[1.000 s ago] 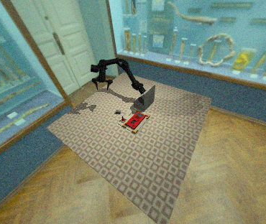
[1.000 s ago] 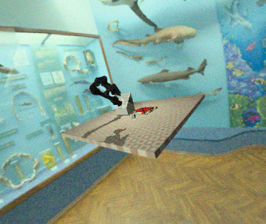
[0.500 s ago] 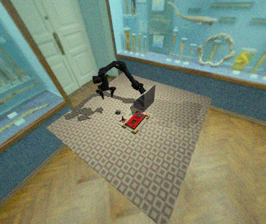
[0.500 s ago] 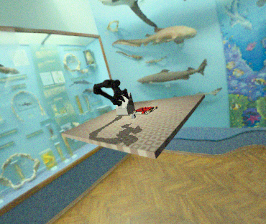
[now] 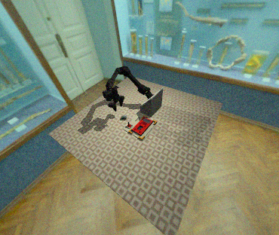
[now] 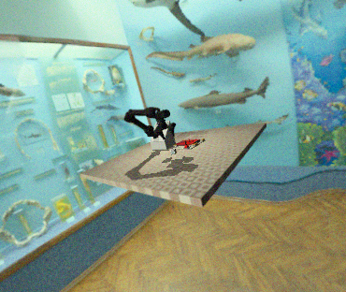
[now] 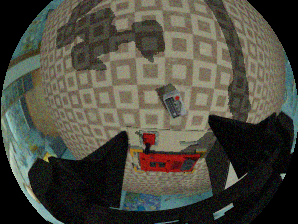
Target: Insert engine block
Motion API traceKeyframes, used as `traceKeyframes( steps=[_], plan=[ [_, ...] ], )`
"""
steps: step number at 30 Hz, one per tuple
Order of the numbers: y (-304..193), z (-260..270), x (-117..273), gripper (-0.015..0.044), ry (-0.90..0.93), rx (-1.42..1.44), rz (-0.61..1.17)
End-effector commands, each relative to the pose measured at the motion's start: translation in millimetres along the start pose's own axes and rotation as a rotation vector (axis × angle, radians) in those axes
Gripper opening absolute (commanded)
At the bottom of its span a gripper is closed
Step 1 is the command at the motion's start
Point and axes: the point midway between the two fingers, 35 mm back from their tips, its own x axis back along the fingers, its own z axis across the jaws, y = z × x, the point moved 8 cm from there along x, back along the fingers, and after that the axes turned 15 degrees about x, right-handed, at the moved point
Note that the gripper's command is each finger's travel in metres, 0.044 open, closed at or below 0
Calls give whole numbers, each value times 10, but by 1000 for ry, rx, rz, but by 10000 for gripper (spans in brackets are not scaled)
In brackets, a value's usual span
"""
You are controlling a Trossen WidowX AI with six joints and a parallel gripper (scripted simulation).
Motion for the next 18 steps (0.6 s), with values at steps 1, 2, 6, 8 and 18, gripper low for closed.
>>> traceKeyframes(
  steps=[1, 2, 6, 8, 18],
  plan=[
    [-146, 32, -175, 440, -75, 114, -20],
    [-179, 36, -213, 440, -93, 141, -26],
    [-322, 48, -361, 440, -161, 253, -49],
    [-370, 49, -407, 440, -183, 290, -56],
    [-356, -10, -757, 440, -187, 295, -58]
  ],
)
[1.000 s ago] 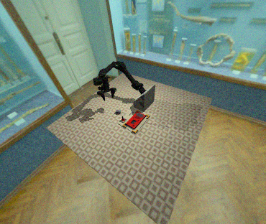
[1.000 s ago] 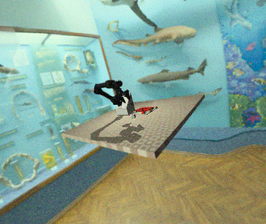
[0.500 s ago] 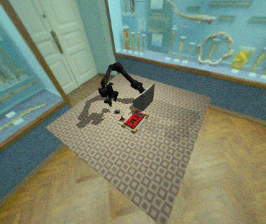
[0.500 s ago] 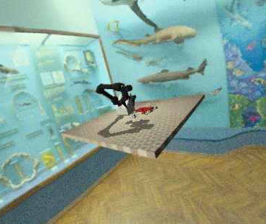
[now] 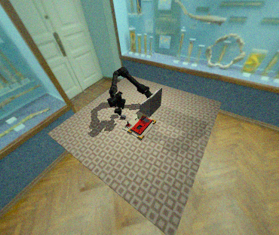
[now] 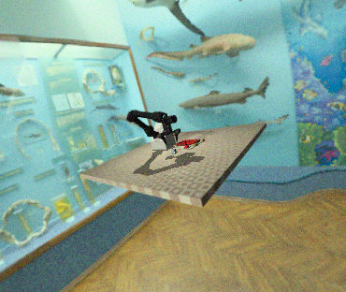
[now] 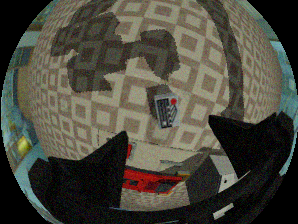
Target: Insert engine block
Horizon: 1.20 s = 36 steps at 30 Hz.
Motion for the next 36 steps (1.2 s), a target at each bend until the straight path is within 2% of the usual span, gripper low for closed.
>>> traceKeyframes(
  steps=[1, 32, 36],
  plan=[
    [-44, -27, -217, 440, -29, 18, 14],
    [-69, -28, -637, 440, -30, 18, 13],
    [-69, -28, -637, 335, -30, 18, 13]
  ],
)
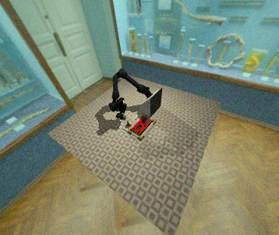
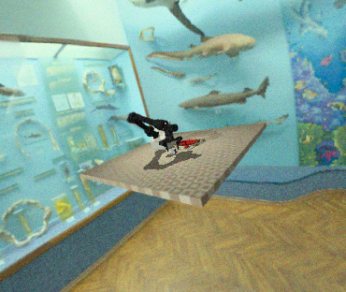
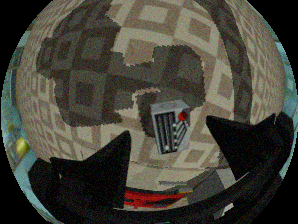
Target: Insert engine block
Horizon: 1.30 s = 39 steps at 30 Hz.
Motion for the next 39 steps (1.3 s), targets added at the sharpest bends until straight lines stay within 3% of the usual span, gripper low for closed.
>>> traceKeyframes(
  steps=[1, 7, 14, 18, 39],
  plan=[
    [-29, 2, -34, 309, -7, 14, 8],
    [-29, 2, -34, 151, -7, 14, 8],
    [-29, 2, -34, 105, -7, 14, 8],
    [-25, 10, 8, 0, -6, 14, 10],
    [-11, 45, 639, 0, 4, 14, 20]
  ],
)
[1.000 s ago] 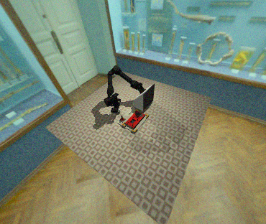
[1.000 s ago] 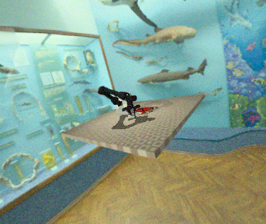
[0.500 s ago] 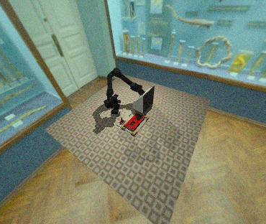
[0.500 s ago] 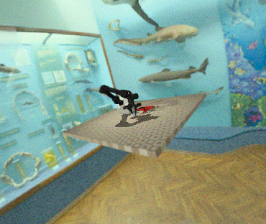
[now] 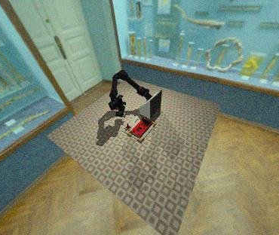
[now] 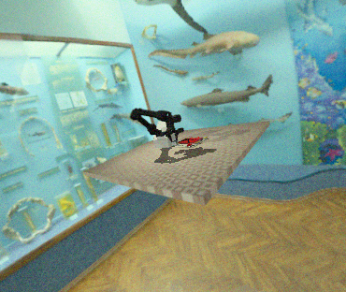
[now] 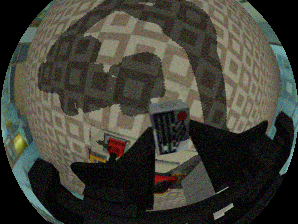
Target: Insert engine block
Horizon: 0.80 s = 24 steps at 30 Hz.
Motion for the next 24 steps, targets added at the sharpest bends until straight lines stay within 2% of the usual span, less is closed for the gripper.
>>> traceKeyframes(
  steps=[1, 18, 24],
  plan=[
    [21, -14, 140, 0, 12, -16, -3],
    [-20, -105, 662, 0, 4, -15, -9],
    [-51, -39, 662, 0, 4, 18, -8]
  ],
)
